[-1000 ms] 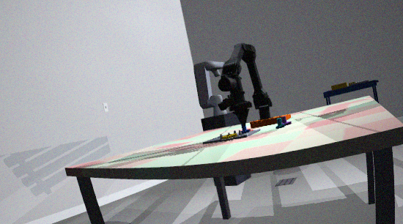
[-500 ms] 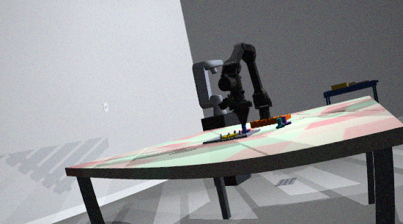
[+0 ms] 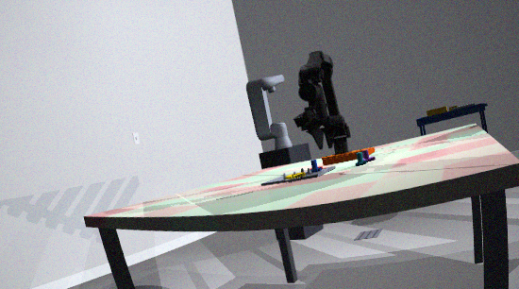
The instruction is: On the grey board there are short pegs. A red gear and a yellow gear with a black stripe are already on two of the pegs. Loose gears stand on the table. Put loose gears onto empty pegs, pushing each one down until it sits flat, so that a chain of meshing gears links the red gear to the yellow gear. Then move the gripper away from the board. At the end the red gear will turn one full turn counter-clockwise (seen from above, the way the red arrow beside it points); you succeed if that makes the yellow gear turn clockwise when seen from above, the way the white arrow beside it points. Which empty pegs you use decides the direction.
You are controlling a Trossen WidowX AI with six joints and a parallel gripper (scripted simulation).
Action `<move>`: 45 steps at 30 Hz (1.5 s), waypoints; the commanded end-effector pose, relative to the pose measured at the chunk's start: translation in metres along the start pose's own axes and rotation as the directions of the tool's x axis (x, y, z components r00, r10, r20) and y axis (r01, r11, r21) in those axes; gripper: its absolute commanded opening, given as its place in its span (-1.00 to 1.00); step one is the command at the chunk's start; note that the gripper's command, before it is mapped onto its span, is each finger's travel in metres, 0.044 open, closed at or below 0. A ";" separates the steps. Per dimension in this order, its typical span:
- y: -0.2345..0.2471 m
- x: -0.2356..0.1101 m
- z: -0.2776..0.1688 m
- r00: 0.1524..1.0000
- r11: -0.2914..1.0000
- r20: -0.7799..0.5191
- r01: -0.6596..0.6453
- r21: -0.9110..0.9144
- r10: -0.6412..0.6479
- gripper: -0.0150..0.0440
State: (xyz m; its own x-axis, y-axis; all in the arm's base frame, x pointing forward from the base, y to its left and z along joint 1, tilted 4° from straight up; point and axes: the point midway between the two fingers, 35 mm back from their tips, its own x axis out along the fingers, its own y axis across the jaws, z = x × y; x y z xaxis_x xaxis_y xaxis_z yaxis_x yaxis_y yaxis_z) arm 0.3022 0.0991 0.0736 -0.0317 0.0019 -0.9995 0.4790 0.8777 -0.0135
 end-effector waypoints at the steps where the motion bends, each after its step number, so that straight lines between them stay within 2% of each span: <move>1: 0.041 -0.003 -0.032 1.000 0.962 0.001 -0.019 -0.273 0.020 0.78; 3: 0.063 -0.004 -0.058 1.000 0.892 -0.010 -0.027 -0.451 0.026 0.96; 6: 0.078 -0.004 -0.079 0.999 0.819 -0.018 -0.034 -0.572 0.029 1.00; 10: 0.079 -0.002 -0.079 0.999 0.819 -0.018 -0.035 -0.572 0.029 1.00; 16: 0.079 0.018 -0.080 0.999 0.819 -0.019 -0.035 -0.572 0.029 1.00; 43: 0.081 0.046 -0.081 0.999 0.819 -0.019 -0.035 -0.572 0.029 1.00; 45: 0.081 0.046 -0.081 0.999 0.819 -0.019 -0.035 -0.572 0.029 0.82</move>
State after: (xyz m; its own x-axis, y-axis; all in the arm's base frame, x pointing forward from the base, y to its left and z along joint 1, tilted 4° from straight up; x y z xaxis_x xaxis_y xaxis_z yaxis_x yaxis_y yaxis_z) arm 0.2696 0.2091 0.0303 -0.0309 0.0365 -0.9989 -0.1102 0.9931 0.0397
